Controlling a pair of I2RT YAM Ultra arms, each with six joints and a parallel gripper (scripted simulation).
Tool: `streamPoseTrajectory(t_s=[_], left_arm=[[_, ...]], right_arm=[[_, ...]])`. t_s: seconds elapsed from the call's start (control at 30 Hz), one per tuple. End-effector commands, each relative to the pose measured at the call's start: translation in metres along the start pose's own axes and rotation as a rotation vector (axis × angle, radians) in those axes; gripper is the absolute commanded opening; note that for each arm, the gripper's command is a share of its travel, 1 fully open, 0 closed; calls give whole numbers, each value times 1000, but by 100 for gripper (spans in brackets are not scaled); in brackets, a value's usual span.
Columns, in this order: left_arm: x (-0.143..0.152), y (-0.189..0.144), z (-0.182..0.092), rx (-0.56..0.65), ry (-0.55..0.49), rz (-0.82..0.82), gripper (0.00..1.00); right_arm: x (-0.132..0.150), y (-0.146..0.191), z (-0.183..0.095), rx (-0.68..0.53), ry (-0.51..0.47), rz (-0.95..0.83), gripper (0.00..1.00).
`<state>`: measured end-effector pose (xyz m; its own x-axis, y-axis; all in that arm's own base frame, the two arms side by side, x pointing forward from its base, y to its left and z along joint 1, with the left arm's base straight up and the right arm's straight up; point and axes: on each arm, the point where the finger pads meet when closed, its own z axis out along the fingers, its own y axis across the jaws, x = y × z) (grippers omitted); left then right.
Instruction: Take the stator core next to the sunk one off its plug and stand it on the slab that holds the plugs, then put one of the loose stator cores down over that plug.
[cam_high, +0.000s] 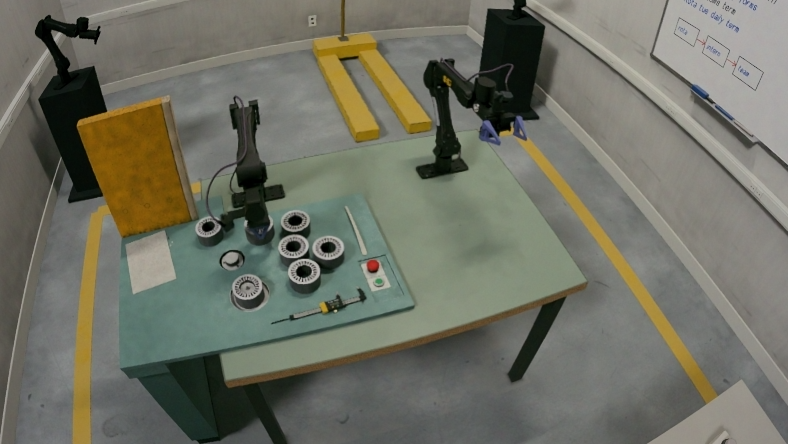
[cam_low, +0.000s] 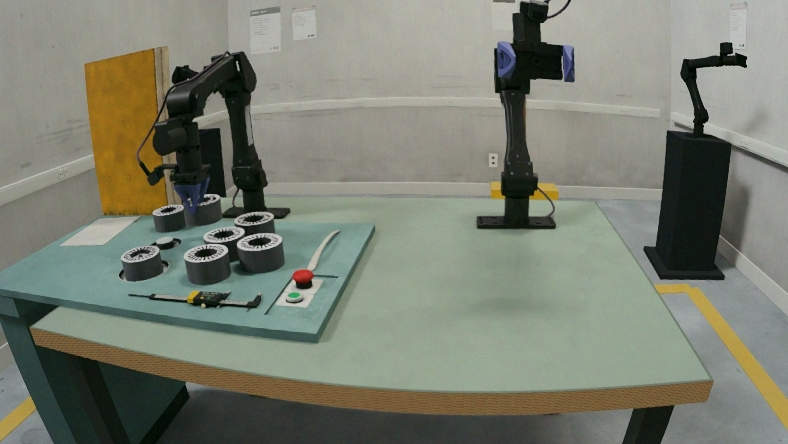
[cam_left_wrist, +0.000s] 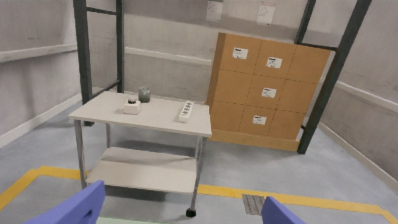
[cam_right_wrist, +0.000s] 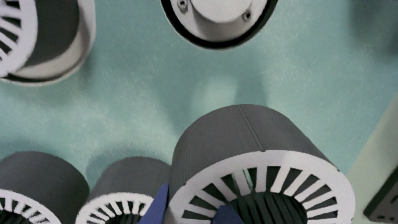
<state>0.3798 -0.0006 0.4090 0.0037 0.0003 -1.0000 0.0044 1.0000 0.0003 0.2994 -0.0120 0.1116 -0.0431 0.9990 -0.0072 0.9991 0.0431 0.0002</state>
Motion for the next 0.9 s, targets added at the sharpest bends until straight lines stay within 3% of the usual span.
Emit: streamPoseTrajectory(t_s=[0.0, 0.1, 0.17, 0.3, 0.7, 0.87], left_arm=[[-13, 0, -9, -4, -32, 6, 100], [-13, 0, -9, -4, -32, 6, 100], [-13, 0, -9, -4, -32, 6, 100], [-13, 0, -9, -4, -32, 6, 100], [-13, 0, -9, -4, -32, 6, 100], [-13, 0, -9, -4, -32, 6, 100]], right_arm=[[-3, 7, -36, -67, -15, -8, 0], [-12, 8, -41, -79, 0, 33, 0], [-21, 10, -26, -29, -12, 47, 0], [-33, 11, -40, -75, -21, 103, 0], [-55, 17, -32, -45, -9, 182, 0], [-72, 18, -41, -74, -27, 227, 0]])
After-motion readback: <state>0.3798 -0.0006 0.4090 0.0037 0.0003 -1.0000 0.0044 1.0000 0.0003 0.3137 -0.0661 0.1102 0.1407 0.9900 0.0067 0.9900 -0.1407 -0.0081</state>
